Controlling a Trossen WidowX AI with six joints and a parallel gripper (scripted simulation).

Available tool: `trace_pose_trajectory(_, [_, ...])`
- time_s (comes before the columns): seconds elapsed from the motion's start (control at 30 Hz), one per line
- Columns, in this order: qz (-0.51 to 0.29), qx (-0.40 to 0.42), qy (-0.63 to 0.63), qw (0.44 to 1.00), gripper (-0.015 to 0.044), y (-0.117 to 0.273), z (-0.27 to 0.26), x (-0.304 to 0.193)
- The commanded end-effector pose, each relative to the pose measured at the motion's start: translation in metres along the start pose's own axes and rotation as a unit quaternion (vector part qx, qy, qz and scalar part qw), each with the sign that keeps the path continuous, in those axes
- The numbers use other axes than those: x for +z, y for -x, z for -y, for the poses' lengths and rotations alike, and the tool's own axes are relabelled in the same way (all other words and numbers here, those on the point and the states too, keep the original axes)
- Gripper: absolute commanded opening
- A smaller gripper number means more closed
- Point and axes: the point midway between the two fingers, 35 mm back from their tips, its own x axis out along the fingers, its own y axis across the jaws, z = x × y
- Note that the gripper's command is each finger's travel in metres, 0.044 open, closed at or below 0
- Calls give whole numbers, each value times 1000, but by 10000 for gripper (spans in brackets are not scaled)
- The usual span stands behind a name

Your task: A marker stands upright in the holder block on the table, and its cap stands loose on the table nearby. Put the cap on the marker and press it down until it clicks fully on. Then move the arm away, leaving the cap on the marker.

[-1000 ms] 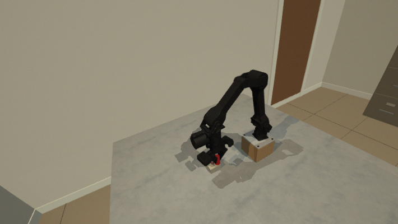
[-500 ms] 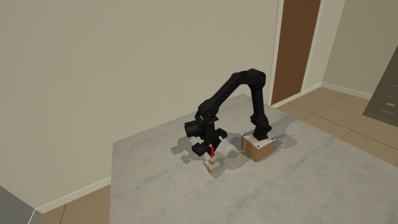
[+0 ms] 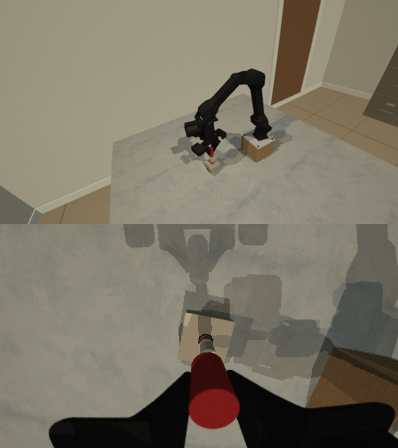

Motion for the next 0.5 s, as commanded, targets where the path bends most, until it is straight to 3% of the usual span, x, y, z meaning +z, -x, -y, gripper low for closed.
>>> trace_pose_trajectory(0.0, [0,-5,2,1000,0,-10,1,1])
trace_pose_trajectory(0.47, [0,-5,2,1000,0,-32,1,1])
